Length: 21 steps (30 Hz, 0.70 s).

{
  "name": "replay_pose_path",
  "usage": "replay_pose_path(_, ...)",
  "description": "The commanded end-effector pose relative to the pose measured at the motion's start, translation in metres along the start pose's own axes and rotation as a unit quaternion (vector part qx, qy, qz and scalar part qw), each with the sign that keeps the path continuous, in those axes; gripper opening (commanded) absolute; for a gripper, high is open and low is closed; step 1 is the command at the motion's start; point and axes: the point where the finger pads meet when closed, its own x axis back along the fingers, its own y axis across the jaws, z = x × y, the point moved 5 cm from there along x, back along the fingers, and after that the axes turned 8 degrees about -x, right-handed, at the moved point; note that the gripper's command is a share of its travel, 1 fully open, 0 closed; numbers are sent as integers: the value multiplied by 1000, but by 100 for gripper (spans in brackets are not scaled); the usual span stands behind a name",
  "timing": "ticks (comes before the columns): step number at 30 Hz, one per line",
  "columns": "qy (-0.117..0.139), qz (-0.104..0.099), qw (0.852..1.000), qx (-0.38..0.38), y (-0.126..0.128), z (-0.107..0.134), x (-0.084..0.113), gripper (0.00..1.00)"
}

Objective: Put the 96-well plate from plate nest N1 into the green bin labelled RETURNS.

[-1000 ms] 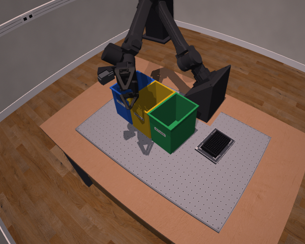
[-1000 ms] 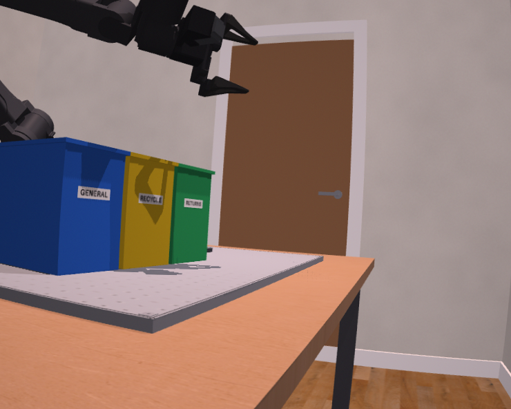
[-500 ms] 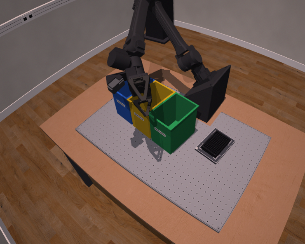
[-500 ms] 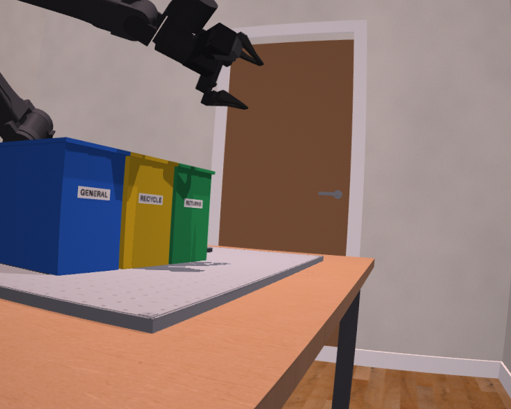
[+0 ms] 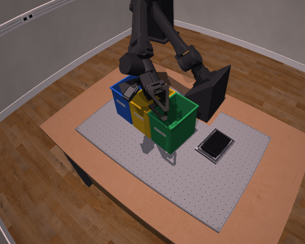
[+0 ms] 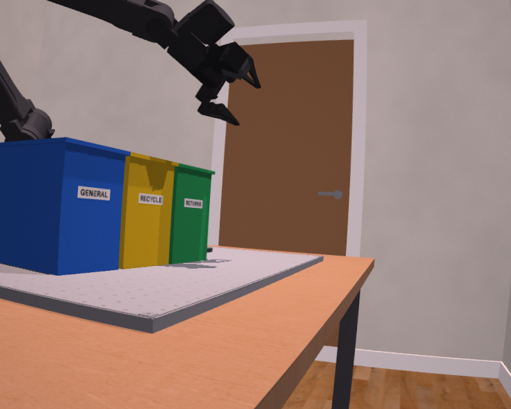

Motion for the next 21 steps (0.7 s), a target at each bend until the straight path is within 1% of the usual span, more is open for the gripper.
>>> replay_pose_path(1,3,-2,1000,-3,24,0,-2,100)
replay_pose_path(2,3,-2,1000,-3,24,0,-2,100)
replay_pose_path(5,21,44,999,1,24,11,-10,100)
replay_pose_path(6,25,55,998,2,23,15,-13,100)
replay_pose_path(7,25,55,998,2,22,19,-15,100)
replay_pose_path(8,39,77,996,1,-5,38,-24,100)
replay_pose_path(9,31,65,997,2,-2,39,-27,100)
replay_pose_path(12,31,65,997,1,-7,50,-34,100)
replay_pose_path(13,43,93,995,4,-12,57,-35,100)
replay_pose_path(14,34,86,996,7,13,46,-33,100)
replay_pose_path(15,39,102,994,9,12,50,-35,100)
replay_pose_path(16,42,113,993,11,11,54,-38,100)
replay_pose_path(17,42,113,993,11,9,58,-40,100)
replay_pose_path(19,42,113,993,11,9,58,-40,100)
replay_pose_path(21,48,144,988,18,7,66,-44,100)
